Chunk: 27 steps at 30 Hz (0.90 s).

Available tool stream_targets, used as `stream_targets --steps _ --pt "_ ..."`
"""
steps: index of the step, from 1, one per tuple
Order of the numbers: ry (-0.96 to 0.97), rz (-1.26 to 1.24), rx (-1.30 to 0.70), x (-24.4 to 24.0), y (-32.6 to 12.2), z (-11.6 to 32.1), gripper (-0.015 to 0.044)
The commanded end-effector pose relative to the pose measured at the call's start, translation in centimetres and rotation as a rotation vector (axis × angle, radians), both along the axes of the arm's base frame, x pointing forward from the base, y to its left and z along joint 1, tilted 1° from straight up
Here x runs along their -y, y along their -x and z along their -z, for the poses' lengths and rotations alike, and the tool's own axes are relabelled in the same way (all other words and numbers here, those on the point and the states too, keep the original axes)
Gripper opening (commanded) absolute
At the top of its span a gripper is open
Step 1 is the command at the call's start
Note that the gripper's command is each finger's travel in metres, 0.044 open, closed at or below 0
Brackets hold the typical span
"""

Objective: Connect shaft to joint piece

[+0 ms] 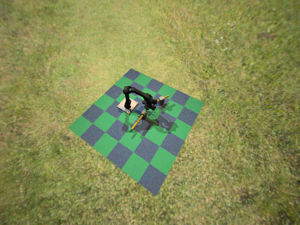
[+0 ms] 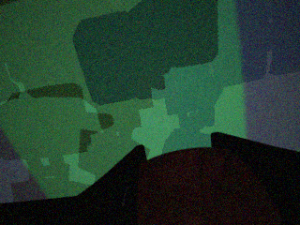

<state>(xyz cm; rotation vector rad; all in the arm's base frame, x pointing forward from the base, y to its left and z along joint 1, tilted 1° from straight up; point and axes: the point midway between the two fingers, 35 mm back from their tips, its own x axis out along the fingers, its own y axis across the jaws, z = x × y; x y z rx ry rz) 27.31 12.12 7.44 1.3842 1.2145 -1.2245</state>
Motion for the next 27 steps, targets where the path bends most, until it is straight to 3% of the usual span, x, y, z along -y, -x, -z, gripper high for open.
stream_targets --steps 1,13,15,20,25,27 --pt "0.001 0.003 -0.001 0.01 0.0 0.04 0.0182" --pt "0.001 0.003 -0.001 0.01 0.0 0.04 0.0182" --pt "0.0 0.0 0.0 0.0 0.0 0.0 0.0147" --pt "0.0 0.0 0.0 0.0 0.0 0.0 0.0147" --pt "0.0 0.0 0.0 0.0 0.0 0.0 0.0016" --pt "0.0 0.0 0.0 0.0 0.0 0.0 0.0"
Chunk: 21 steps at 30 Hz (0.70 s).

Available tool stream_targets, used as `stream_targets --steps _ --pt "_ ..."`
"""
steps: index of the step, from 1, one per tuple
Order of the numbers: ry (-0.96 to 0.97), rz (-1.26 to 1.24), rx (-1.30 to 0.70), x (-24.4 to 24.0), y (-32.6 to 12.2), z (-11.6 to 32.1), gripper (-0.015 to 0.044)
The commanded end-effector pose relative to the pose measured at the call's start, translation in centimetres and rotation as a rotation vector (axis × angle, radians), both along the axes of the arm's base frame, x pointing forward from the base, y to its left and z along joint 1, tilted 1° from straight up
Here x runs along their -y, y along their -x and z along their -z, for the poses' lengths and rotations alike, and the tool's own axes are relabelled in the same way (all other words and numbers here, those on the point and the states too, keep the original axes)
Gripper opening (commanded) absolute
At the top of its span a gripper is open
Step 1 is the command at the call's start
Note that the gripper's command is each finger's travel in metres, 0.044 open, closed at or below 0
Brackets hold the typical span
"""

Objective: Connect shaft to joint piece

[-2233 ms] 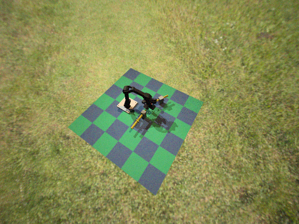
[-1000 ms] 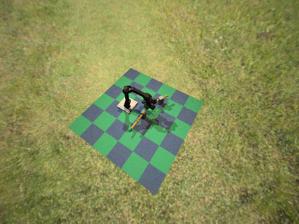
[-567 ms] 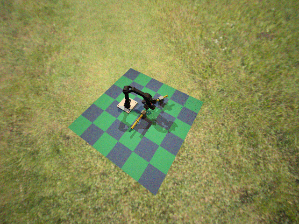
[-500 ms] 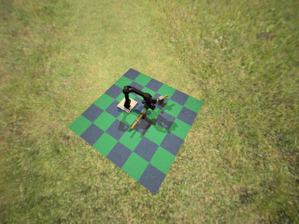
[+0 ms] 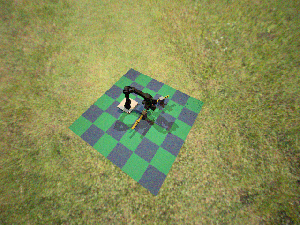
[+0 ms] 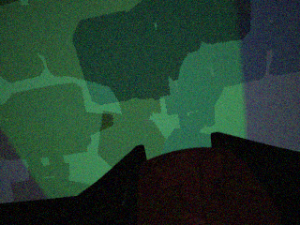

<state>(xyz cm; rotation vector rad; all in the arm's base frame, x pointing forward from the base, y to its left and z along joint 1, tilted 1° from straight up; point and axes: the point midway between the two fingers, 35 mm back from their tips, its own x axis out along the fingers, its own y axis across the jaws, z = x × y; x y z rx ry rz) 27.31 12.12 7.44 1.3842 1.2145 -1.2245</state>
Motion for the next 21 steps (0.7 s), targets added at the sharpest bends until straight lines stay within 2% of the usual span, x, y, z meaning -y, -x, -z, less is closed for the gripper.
stream_targets --steps 1,13,21 --pt "0.0 0.0 0.0 0.0 0.0 0.0 0.0" --pt "0.107 -0.088 -0.008 0.06 -0.43 -0.56 0.0" --pt "0.112 -0.093 -0.008 0.1 -0.44 -0.58 0.0"
